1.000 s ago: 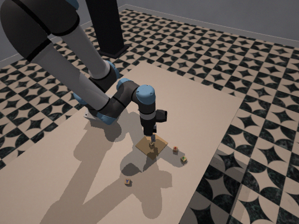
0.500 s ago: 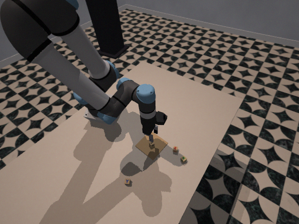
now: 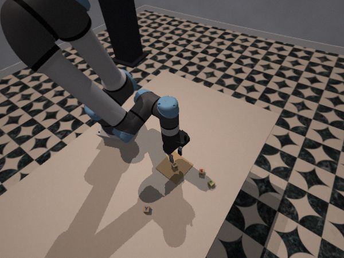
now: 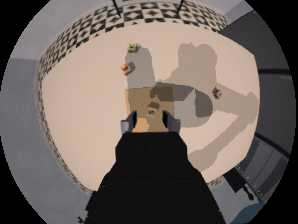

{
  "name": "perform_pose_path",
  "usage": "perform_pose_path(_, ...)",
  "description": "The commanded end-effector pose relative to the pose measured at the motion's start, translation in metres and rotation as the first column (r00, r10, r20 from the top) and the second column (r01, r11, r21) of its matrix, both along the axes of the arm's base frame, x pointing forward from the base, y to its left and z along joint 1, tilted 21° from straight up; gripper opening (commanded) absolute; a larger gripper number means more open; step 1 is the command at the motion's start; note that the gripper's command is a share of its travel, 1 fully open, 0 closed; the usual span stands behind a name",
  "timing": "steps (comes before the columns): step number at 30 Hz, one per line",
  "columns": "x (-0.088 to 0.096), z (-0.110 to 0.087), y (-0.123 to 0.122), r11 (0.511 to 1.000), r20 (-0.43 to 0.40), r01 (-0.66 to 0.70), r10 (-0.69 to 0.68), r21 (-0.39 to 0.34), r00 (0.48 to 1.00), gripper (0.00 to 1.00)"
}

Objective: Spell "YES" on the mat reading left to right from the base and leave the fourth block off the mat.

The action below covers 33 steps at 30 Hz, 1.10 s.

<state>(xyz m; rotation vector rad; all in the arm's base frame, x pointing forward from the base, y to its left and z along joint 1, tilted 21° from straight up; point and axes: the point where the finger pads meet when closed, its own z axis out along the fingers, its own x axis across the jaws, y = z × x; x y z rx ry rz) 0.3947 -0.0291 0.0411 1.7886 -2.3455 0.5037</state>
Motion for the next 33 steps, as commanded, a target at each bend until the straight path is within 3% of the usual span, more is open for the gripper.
perform_pose_path(1,-0.0039,-0.002,-0.0005,0.991,0.045,0.131,-0.131,0.014,0.99,1.0)
perform_pose_path(9,-0.0065,-0.0017,-0.0017,0.96,0.098,0.276,-0.278,0.039,0.955,1.0)
perform_pose_path(33,-0.0076,-0.0014,-0.0027,0.941,0.119,0.334,-0.338,0.051,0.933,1.0)
